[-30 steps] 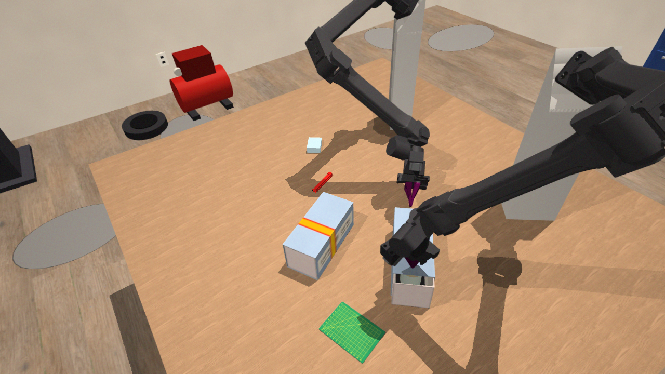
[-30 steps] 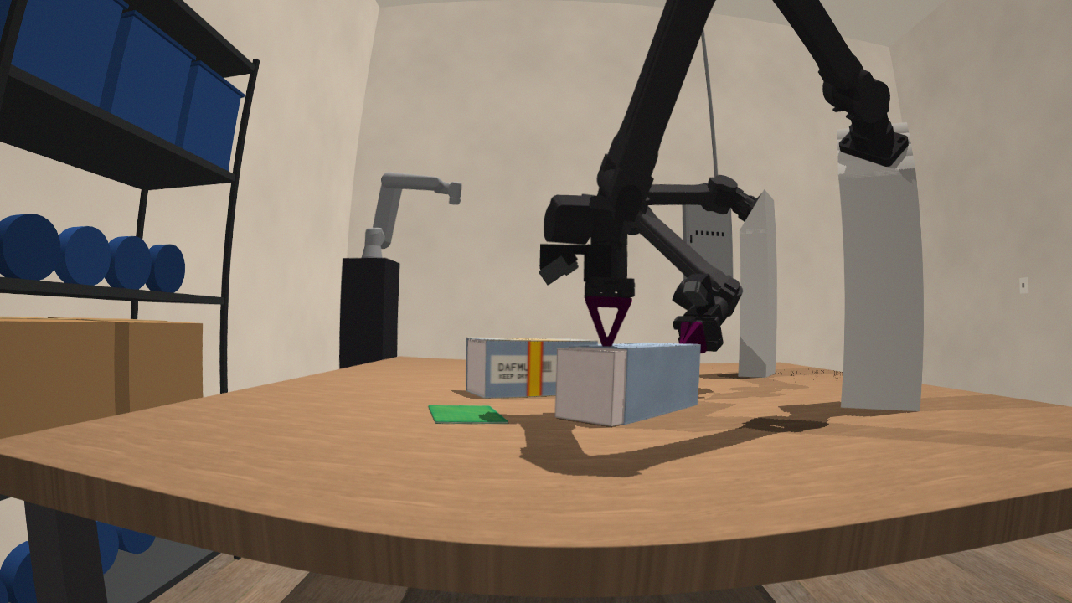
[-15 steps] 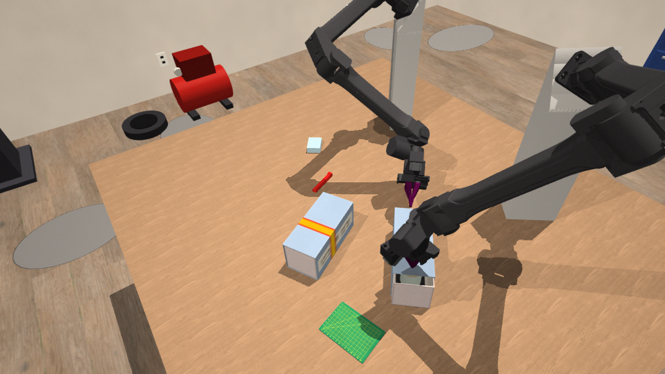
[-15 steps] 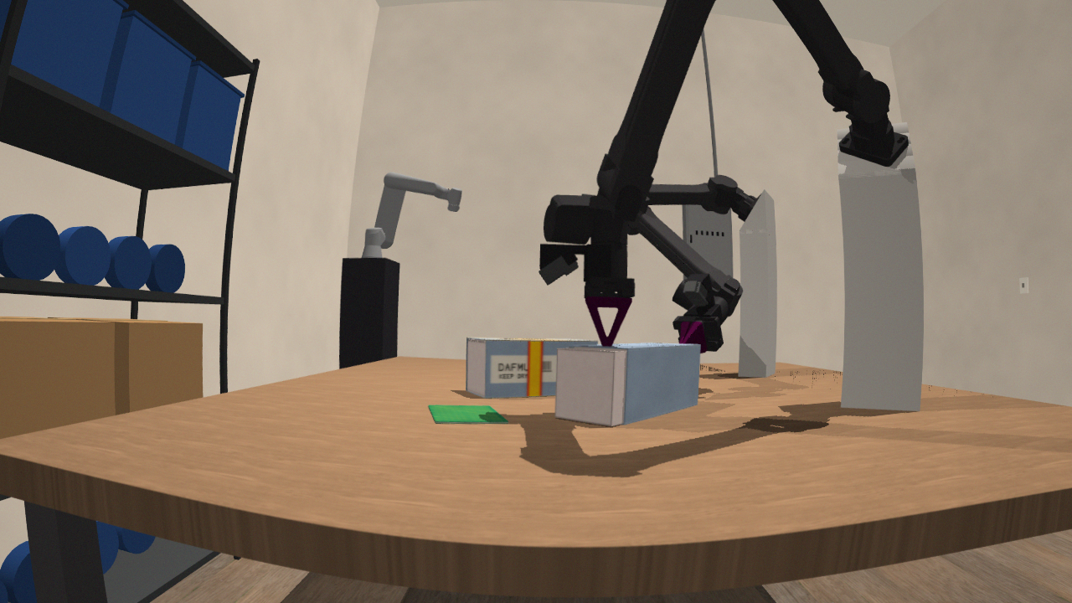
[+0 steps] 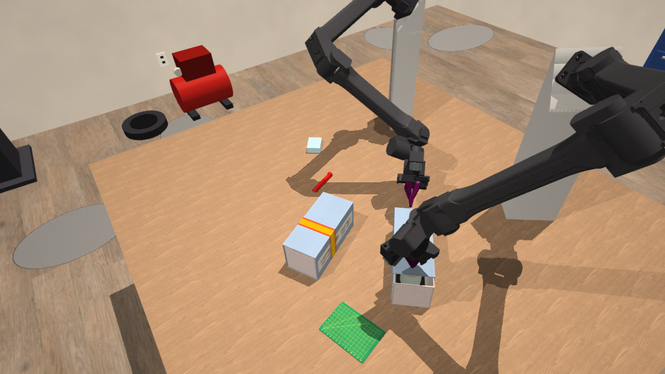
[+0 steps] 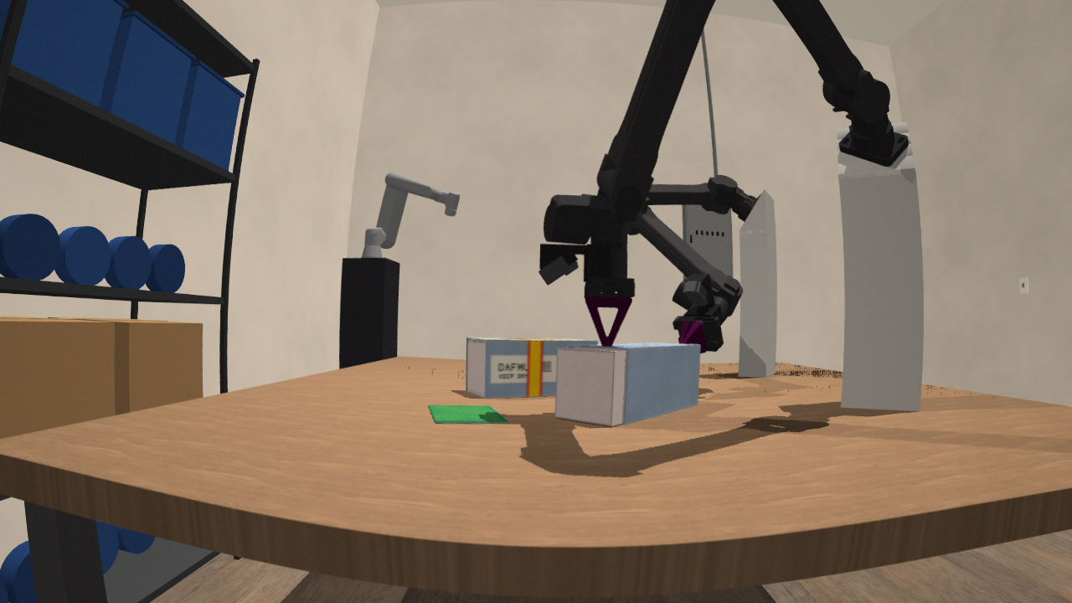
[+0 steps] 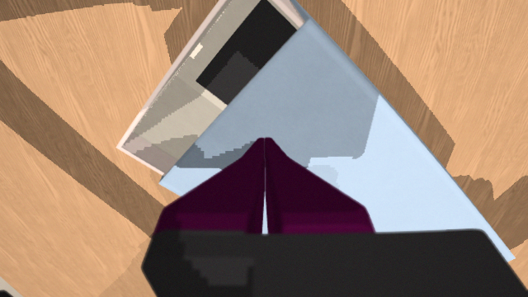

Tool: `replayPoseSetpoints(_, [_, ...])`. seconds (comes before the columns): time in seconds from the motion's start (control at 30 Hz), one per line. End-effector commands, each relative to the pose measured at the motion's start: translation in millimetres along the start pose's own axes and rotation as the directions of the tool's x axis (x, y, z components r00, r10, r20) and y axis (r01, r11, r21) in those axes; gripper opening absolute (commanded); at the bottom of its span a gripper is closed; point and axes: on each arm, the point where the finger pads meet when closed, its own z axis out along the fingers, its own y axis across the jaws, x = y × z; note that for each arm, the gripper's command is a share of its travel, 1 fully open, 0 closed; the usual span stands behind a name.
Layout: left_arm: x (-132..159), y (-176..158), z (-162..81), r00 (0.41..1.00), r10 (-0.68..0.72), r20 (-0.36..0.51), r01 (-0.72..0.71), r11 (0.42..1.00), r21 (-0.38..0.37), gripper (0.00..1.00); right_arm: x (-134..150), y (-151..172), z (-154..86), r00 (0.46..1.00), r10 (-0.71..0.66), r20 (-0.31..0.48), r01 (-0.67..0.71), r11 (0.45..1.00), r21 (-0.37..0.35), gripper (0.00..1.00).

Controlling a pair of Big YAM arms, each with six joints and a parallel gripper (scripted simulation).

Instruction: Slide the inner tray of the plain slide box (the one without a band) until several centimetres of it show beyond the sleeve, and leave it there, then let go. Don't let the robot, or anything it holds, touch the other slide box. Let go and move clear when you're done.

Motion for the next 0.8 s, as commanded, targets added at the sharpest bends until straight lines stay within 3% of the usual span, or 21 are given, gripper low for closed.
replayPoseSetpoints(0.0, [36.4,-8.6,30.8,0.997,0.018,-0.072,-0.017,1.0,0.014,0.0,-3.7,1.7,-0.7,1.0,-0.01,0.013,0.01,1.0,0.004,0.0])
replayPoseSetpoints(0.77, [35.6,-10.0,30.9,0.998,0.017,-0.068,-0.016,1.0,0.016,0.0,-4.3,1.9,-1.1,1.0,-0.005,0.01,0.005,1.0,-0.001,0.0])
